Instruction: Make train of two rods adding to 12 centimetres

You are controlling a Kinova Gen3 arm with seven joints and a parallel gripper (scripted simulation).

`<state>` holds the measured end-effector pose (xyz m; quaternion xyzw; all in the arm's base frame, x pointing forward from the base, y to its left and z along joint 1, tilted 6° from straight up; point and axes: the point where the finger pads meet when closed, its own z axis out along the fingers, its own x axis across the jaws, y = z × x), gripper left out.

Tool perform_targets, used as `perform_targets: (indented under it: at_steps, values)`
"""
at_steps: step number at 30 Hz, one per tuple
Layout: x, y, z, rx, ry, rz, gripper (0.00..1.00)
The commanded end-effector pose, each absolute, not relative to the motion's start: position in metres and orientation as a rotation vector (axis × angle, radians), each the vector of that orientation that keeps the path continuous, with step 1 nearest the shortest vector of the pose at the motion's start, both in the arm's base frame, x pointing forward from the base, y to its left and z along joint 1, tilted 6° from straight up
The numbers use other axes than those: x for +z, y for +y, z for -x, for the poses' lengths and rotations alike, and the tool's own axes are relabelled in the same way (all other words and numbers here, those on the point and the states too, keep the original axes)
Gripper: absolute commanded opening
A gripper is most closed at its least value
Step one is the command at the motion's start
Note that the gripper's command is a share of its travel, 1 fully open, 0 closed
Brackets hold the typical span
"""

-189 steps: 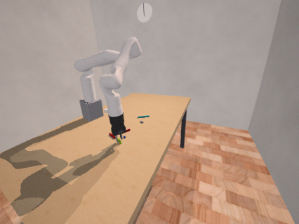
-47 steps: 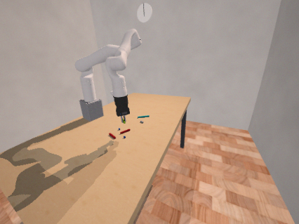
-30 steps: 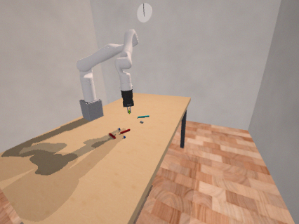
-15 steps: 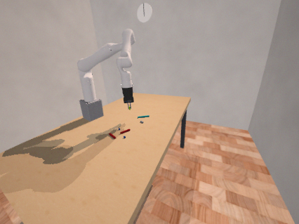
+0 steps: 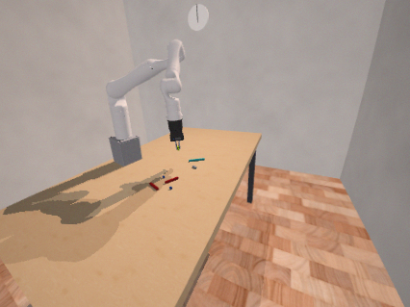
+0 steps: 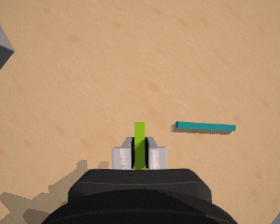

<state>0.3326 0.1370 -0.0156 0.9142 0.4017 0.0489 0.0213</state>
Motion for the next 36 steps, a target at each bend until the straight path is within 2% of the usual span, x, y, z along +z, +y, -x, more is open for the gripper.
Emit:
perform_targets:
  at_steps: [1, 23, 36]
  values:
    - [-0.019, 0.136, -0.333, 0.149, 1.243, -2.834, 0.24]
    - [-0.093, 0.136, -0.341, 0.149, 1.243, -2.834, 0.24]
    - [-0.1, 0.136, -0.342, 0.149, 1.243, -2.834, 0.24]
